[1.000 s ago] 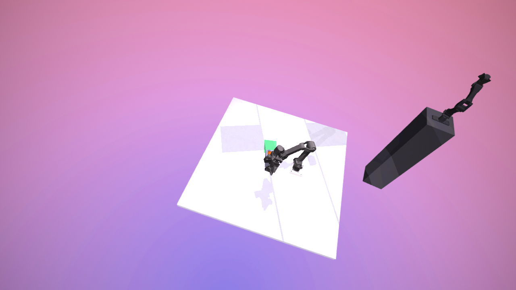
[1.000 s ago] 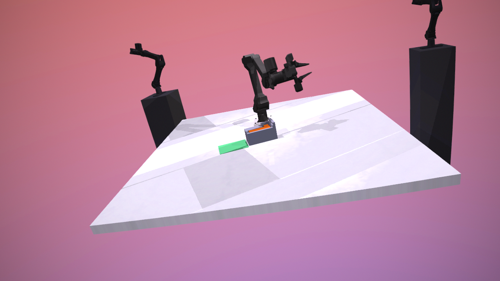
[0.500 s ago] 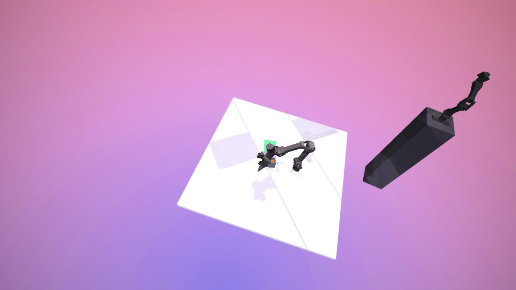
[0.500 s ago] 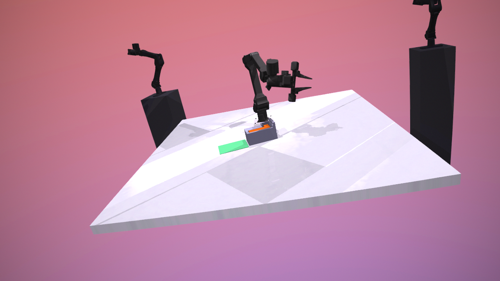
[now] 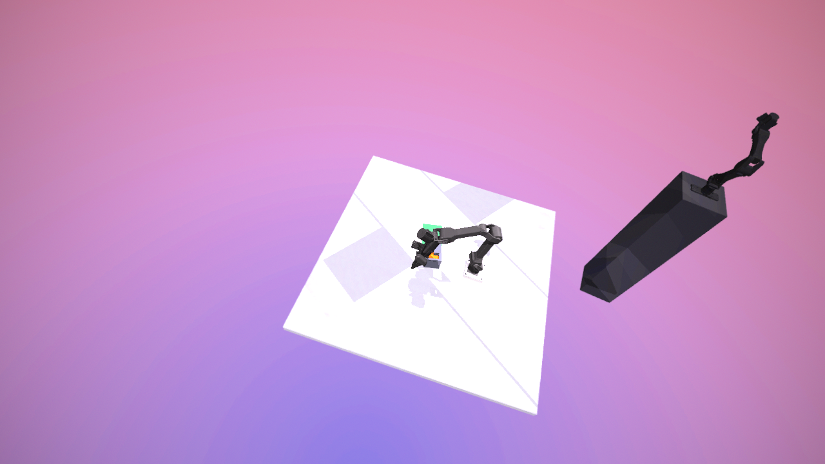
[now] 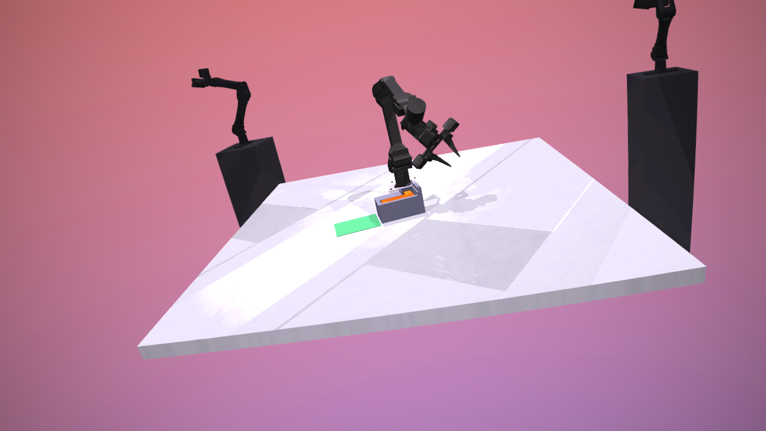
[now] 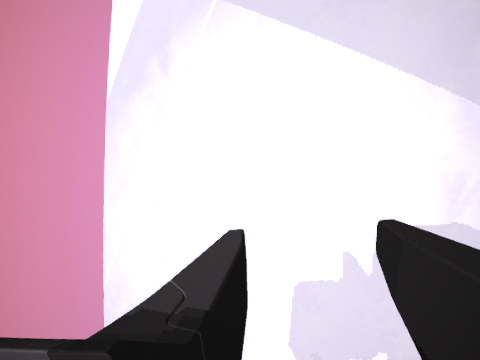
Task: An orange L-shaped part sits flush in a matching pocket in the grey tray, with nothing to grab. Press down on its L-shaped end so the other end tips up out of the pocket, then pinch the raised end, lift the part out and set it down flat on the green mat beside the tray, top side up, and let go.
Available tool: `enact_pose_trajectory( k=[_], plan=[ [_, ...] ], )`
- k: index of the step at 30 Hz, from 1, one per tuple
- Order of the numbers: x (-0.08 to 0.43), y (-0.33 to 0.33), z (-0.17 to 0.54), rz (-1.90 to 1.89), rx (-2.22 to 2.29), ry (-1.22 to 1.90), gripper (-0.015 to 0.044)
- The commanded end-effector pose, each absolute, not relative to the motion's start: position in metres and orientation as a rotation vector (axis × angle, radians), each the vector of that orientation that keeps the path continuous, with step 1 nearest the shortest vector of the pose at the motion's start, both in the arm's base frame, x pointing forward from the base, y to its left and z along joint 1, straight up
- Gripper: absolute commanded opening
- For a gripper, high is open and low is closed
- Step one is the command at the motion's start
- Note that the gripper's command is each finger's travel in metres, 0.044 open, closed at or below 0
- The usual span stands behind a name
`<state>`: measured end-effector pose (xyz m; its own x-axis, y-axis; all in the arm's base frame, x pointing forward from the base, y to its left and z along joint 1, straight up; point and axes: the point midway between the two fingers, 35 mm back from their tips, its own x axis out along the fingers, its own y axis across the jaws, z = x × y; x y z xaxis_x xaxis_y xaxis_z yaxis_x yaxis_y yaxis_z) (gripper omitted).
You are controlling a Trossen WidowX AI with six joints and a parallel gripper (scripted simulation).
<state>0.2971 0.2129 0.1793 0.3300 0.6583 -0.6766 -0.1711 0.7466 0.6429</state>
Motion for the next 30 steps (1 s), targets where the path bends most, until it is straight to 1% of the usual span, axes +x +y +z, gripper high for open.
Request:
enact_pose_trajectory(
  k=[1, 9, 21, 30],
  plan=[
    [0.268, 0.134, 0.156, 0.342, 0.021, 1.338, 0.0180],
    [0.235, 0.087, 0.162, 0.290, -0.276, 1.520, 0.0180],
    [0.234, 0.086, 0.160, 0.289, -0.285, 1.526, 0.0180],
    [0.236, 0.087, 0.090, 0.289, -0.285, 1.526, 0.0180]
  ],
)
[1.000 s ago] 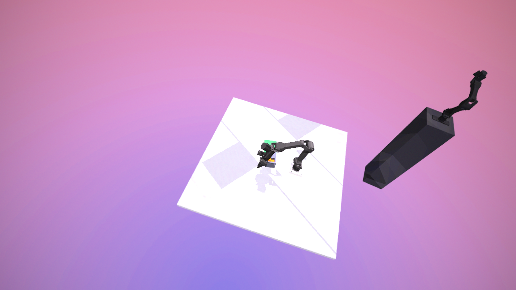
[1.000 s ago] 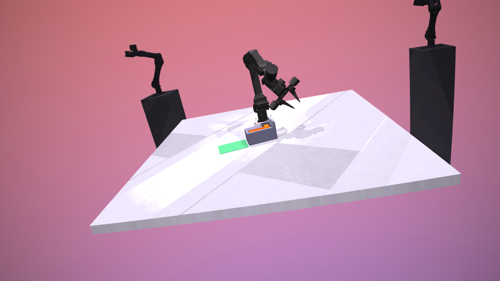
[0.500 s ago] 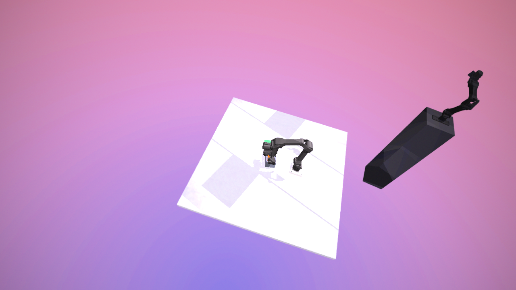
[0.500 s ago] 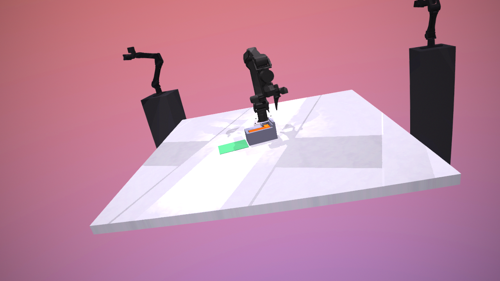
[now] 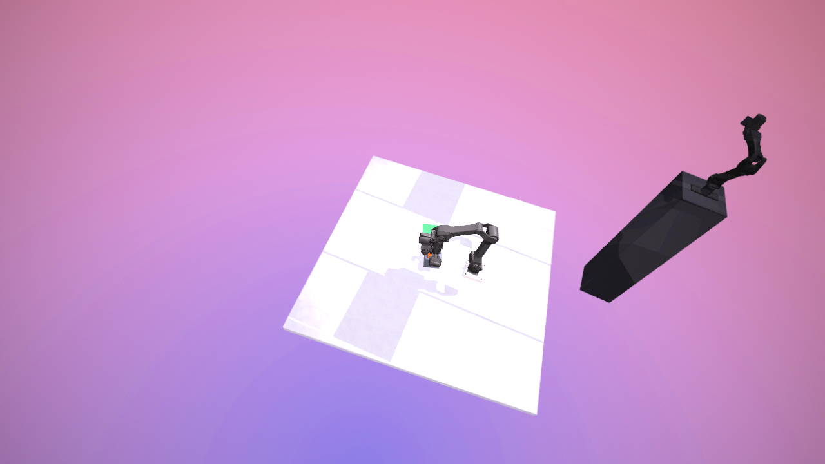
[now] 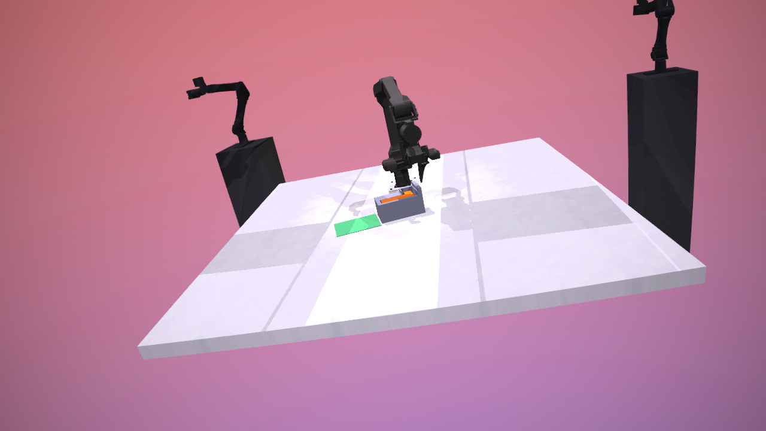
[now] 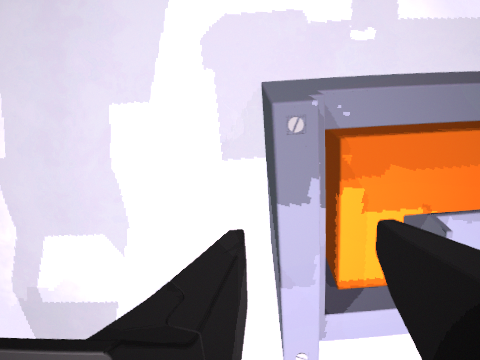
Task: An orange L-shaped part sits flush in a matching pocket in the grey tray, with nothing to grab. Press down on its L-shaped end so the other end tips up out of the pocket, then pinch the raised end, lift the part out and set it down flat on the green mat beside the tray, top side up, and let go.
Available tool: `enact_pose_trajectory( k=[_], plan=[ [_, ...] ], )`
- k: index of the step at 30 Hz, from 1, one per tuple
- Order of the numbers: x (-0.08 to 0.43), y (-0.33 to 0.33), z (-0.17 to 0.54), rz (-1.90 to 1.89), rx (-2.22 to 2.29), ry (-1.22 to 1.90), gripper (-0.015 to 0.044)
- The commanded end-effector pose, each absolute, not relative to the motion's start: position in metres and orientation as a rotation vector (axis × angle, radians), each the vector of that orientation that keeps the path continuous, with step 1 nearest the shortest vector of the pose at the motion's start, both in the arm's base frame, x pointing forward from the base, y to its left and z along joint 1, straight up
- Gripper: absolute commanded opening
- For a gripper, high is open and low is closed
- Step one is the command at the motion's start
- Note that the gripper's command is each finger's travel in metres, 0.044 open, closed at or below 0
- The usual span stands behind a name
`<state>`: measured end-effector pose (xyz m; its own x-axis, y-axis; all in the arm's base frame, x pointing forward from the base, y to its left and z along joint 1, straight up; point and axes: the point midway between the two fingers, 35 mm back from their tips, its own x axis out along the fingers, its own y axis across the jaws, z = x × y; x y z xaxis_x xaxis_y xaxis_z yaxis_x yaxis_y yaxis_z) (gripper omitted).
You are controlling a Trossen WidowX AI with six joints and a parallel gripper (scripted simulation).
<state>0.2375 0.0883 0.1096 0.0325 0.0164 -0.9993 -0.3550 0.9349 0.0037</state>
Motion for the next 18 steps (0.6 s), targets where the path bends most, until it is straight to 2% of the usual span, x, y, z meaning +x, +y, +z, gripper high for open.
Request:
enact_pose_trajectory(
  k=[1, 18],
  plan=[
    [0.235, 0.087, 0.088, 0.289, -0.285, 1.526, 0.0180],
    [0.236, 0.087, 0.067, 0.289, -0.285, 1.526, 0.0180]
  ],
)
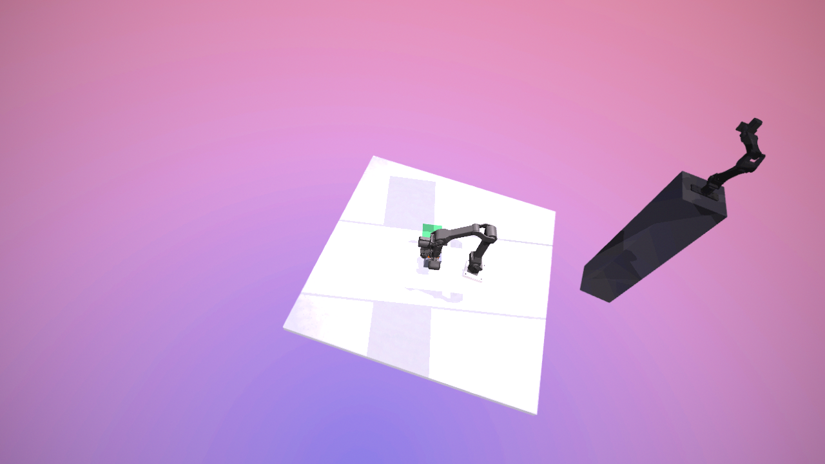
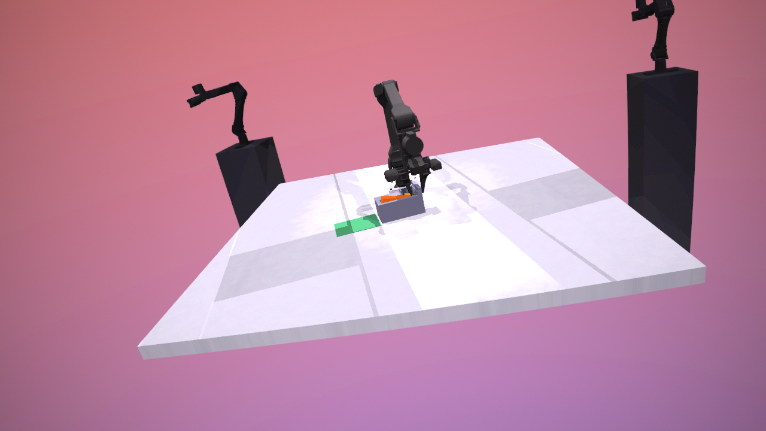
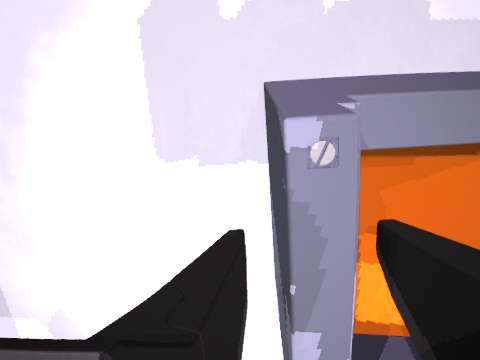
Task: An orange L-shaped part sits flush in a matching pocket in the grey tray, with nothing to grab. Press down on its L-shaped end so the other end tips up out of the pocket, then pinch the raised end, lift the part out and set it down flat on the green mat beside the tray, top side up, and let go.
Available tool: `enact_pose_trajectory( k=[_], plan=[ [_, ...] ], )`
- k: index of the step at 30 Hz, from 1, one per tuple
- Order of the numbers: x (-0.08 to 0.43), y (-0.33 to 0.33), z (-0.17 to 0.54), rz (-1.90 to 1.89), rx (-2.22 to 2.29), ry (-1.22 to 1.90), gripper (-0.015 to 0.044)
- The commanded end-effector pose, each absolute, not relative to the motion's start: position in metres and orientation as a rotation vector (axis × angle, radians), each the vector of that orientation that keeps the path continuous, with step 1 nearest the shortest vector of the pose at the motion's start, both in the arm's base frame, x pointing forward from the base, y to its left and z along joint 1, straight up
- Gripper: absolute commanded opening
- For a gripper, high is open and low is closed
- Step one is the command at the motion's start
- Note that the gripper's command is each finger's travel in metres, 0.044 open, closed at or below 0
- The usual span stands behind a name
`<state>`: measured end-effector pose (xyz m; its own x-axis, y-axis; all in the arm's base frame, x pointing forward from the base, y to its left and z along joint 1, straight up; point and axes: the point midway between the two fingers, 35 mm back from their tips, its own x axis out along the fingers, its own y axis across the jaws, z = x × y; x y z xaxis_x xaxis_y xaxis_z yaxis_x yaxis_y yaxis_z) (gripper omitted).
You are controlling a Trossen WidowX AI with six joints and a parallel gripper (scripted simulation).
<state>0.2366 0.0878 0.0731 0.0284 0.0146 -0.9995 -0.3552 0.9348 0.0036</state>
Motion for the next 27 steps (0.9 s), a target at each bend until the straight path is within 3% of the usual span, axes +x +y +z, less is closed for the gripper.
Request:
enact_pose_trajectory(
  k=[1, 27],
  plan=[
    [0.237, 0.087, 0.066, 0.289, -0.285, 1.526, 0.0180],
    [0.236, 0.089, 0.055, 0.292, -0.278, 1.523, 0.0180]
  ],
)
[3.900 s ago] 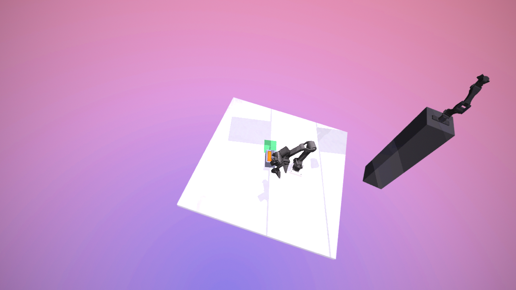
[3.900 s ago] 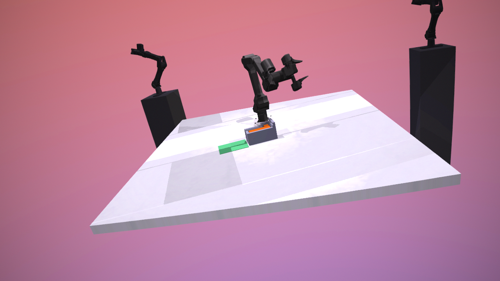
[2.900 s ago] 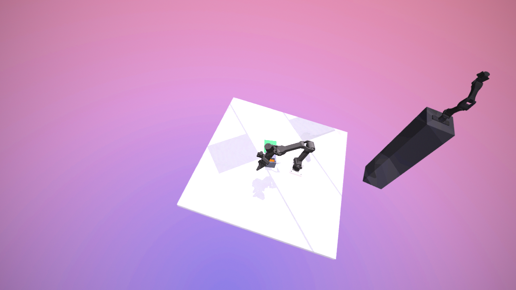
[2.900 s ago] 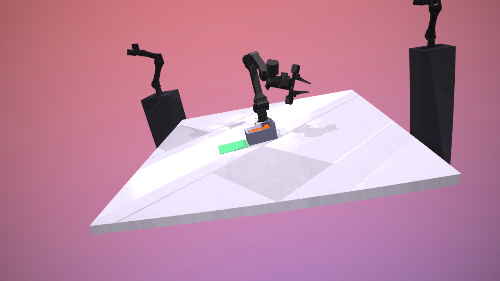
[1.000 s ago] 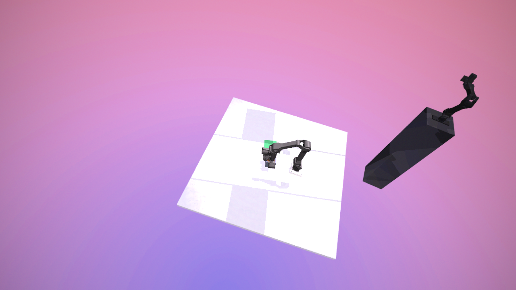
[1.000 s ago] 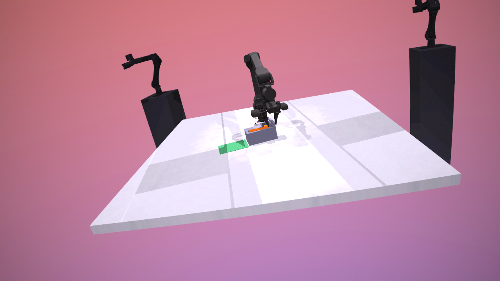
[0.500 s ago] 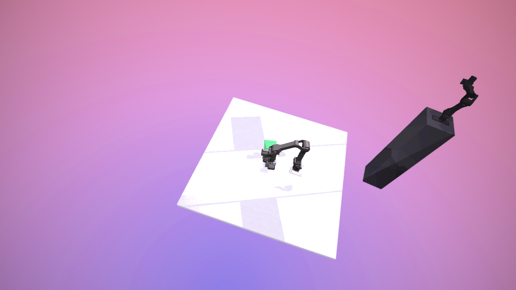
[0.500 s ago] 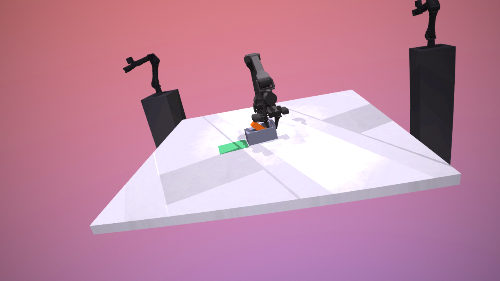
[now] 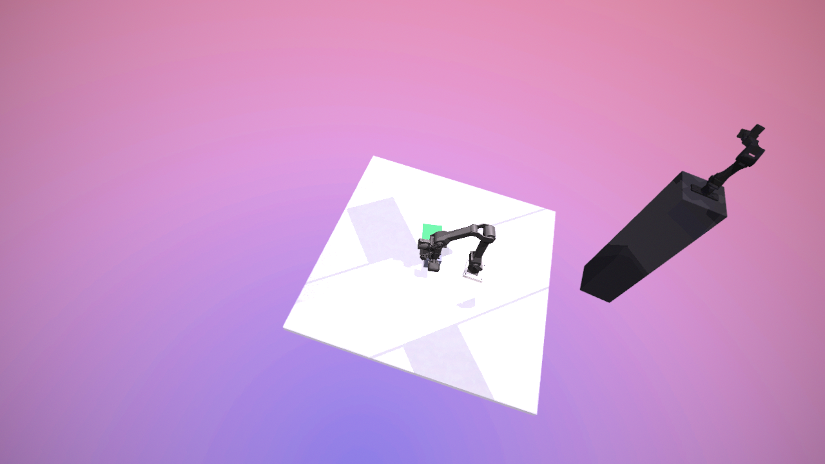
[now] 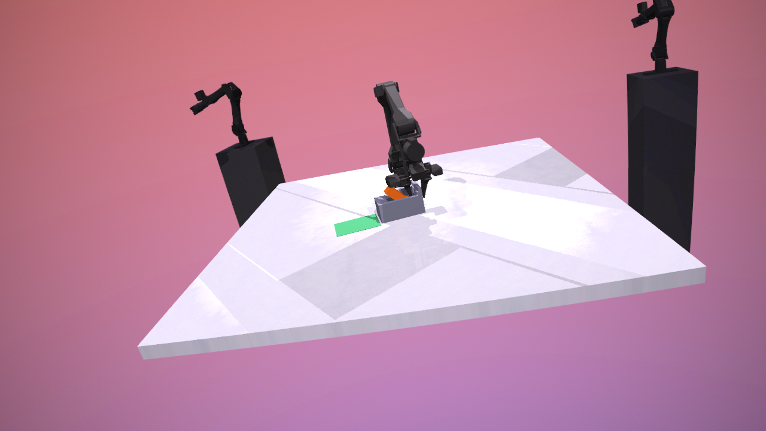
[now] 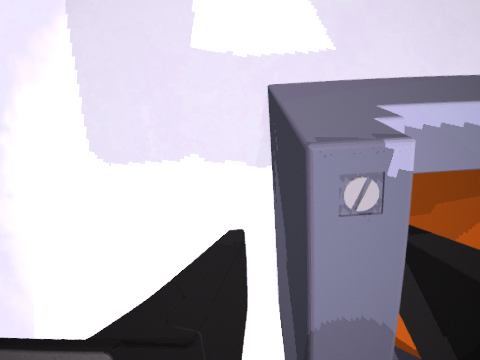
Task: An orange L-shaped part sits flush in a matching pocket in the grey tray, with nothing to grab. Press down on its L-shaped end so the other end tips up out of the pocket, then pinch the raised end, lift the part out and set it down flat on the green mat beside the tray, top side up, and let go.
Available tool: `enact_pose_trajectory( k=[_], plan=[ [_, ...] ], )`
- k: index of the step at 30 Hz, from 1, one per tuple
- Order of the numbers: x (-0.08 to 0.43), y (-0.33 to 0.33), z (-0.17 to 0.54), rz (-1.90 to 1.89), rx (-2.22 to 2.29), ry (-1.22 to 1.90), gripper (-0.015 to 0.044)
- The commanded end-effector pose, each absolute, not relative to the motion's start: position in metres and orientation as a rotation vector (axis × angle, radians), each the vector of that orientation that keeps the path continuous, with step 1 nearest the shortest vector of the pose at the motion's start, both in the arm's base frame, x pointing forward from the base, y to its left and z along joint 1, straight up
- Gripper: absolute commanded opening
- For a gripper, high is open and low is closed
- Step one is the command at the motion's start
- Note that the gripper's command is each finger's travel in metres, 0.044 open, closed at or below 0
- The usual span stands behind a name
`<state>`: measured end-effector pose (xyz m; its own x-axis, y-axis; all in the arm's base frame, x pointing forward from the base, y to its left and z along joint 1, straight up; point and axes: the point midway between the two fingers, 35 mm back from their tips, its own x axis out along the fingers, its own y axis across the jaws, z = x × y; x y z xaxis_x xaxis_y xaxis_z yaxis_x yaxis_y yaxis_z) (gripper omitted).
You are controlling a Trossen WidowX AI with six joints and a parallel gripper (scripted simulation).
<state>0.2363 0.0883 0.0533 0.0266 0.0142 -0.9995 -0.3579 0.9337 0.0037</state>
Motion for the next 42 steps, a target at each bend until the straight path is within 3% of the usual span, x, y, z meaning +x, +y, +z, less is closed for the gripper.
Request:
enact_pose_trajectory(
  k=[1, 11, 20, 42],
  plan=[
    [0.235, 0.090, 0.056, 0.291, -0.279, 1.524, 0.0180],
    [0.233, 0.098, 0.071, 0.290, -0.284, 1.526, 0.0180],
    [0.234, 0.086, 0.160, 0.289, -0.285, 1.526, 0.0180],
    [0.236, 0.088, 0.159, 0.288, -0.277, 1.515, 0.0180]
  ],
)
